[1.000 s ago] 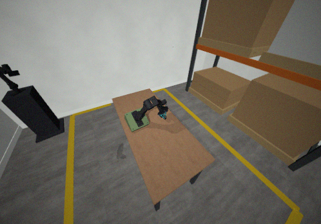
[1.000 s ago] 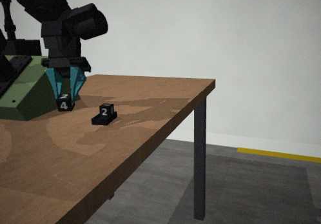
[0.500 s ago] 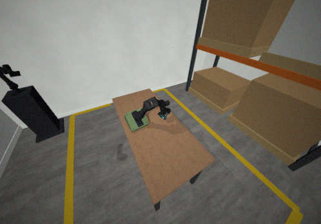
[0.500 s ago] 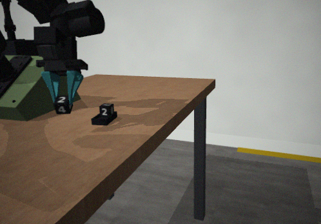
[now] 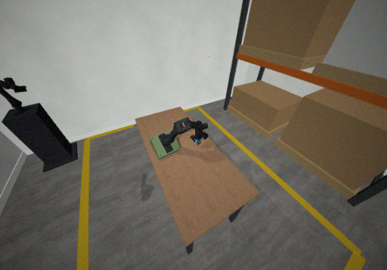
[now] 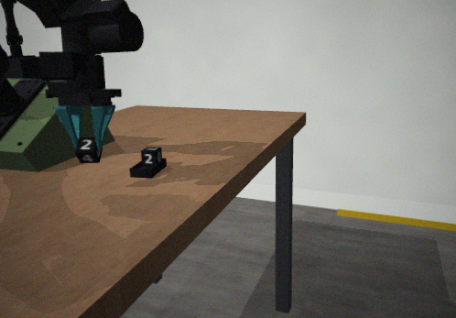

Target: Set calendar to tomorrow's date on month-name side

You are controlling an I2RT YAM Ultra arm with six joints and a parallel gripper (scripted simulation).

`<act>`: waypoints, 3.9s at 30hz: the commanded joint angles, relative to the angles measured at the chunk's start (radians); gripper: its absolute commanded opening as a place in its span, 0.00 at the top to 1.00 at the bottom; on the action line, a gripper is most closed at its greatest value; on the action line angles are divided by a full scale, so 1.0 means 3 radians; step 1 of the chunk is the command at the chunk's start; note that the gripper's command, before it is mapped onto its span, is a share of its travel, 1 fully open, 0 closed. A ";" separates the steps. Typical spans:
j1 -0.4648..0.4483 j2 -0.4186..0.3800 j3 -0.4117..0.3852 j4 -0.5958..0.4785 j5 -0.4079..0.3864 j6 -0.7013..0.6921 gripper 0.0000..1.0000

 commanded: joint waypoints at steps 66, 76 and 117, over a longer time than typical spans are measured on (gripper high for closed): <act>-0.1184 0.1285 0.2246 -0.2310 -0.2403 -0.0924 0.73; -0.1192 0.1295 0.2239 -0.2294 -0.2401 -0.0932 0.73; -0.1390 0.1602 0.2142 -0.1902 -0.2339 -0.1121 0.73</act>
